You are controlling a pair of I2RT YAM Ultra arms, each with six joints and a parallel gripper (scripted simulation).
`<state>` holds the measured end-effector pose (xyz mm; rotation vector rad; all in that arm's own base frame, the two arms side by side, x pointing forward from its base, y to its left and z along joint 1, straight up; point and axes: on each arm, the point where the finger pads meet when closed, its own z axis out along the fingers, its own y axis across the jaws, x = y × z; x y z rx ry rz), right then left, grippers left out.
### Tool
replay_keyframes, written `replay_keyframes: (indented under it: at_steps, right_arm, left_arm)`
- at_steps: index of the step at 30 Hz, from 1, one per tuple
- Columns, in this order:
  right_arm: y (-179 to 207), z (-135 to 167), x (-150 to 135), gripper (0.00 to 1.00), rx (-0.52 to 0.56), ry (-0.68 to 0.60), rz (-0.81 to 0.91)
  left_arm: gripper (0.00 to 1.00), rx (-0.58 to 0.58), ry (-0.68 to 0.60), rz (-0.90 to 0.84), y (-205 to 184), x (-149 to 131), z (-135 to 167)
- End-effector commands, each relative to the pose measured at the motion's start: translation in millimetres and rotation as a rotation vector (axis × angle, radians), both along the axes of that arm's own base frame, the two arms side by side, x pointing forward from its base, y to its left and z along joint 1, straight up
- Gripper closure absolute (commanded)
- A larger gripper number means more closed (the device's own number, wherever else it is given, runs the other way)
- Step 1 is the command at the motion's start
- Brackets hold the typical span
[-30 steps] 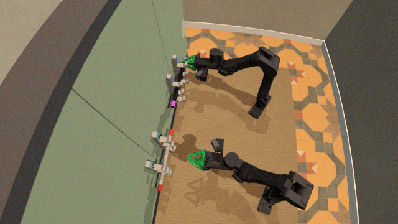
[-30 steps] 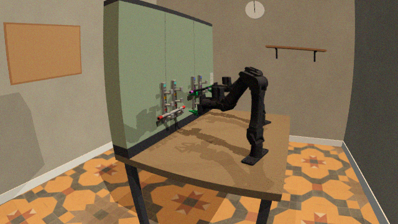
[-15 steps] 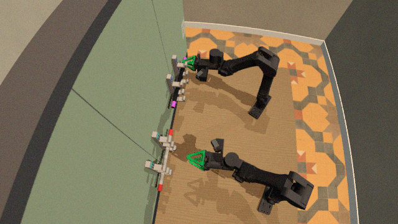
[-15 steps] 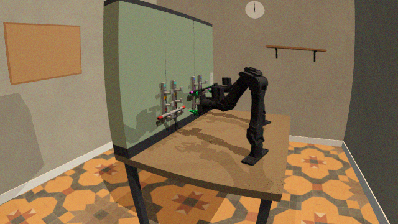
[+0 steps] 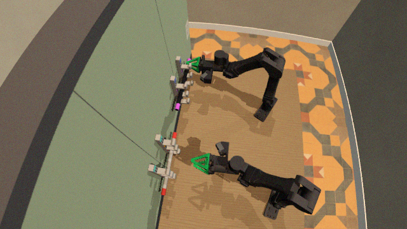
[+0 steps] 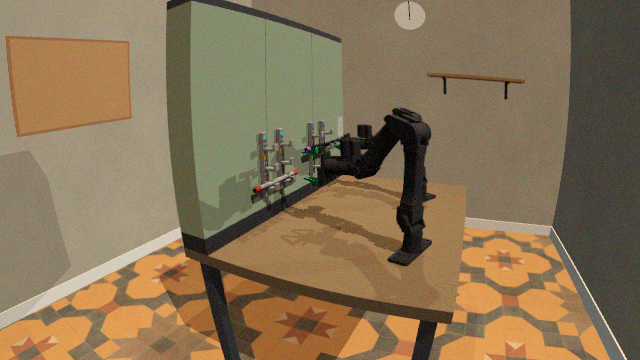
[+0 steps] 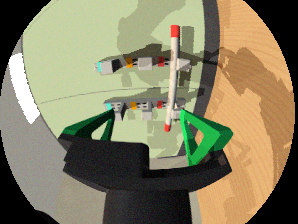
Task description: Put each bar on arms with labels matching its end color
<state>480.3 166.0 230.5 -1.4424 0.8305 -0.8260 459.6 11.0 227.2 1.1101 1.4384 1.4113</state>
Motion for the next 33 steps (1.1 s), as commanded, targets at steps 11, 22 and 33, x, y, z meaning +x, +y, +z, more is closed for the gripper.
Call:
replay_keyframes:
  at_steps: [11,22,33]
  right_arm:
    - [3.4,3.2,-1.4,1.0,0.027,-0.02,0.003]
    - [3.4,-0.1,-1.4,1.0,0.027,-0.02,0.003]
    - [3.4,-2.8,-1.4,1.0,0.027,-0.02,0.003]
  left_arm:
    - [0.0,-0.015,-0.046,0.001,3.3,-3.8,15.1]
    - [0.0,-0.015,-0.046,0.001,3.3,-3.8,15.1]
    - [0.0,-0.015,-0.046,0.001,3.3,-3.8,15.1]
